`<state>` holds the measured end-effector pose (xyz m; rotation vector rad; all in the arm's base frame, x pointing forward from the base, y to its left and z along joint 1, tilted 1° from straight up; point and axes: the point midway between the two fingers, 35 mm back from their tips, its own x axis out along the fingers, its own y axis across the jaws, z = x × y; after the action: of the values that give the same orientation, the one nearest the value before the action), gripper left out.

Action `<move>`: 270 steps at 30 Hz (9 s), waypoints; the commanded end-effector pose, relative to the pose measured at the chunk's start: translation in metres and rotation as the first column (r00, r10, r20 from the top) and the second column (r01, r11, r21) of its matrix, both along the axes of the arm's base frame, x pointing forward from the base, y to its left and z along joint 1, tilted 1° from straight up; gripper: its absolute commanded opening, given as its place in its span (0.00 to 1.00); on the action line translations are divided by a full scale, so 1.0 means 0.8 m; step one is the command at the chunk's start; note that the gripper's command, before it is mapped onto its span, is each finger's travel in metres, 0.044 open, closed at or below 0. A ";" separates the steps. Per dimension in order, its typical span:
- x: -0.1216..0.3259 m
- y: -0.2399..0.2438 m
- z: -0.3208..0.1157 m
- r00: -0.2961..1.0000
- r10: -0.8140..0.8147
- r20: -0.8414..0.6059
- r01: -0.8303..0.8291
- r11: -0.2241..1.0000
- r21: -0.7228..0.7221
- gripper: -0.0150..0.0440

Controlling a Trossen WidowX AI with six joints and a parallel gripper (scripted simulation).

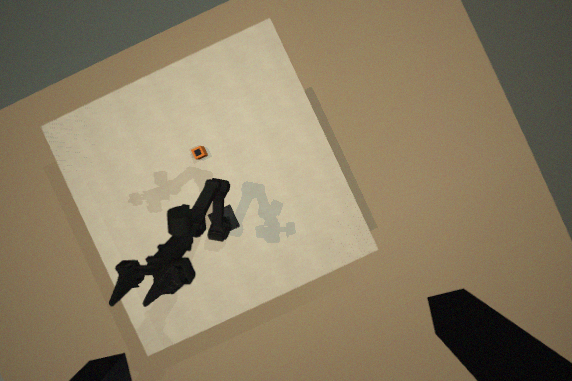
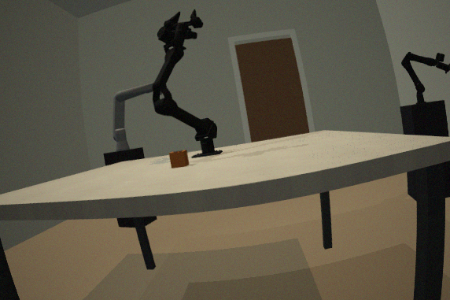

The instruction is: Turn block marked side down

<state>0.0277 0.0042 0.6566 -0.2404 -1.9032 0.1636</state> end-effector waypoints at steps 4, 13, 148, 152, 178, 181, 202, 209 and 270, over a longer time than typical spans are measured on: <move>-0.037 0.017 -0.001 0.998 -0.007 0.061 0.011 0.997 -0.074 1.00; -0.129 0.125 -0.030 0.983 -0.030 0.181 0.103 0.906 -0.411 1.00; 0.438 0.035 -0.740 -0.948 -0.106 0.300 -0.188 0.948 -0.258 0.46; 0.438 0.035 -0.739 -0.948 -0.106 0.300 -0.188 0.948 -0.258 0.38; 0.441 0.035 -0.710 -0.990 -0.114 0.082 -0.131 0.960 -0.246 0.25; 0.441 0.035 -0.711 -0.993 -0.115 0.039 -0.121 0.963 -0.243 0.25; 0.432 0.034 -0.711 -0.971 -0.118 -0.209 -0.071 0.973 -0.221 0.25; 0.440 0.035 -0.724 -0.953 -0.112 -0.283 -0.053 0.977 -0.209 0.25; 0.430 0.033 -0.747 -0.723 -0.073 -0.687 0.017 0.992 -0.123 0.88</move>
<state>0.3722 0.0305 0.0590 -0.0685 0.4737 0.1978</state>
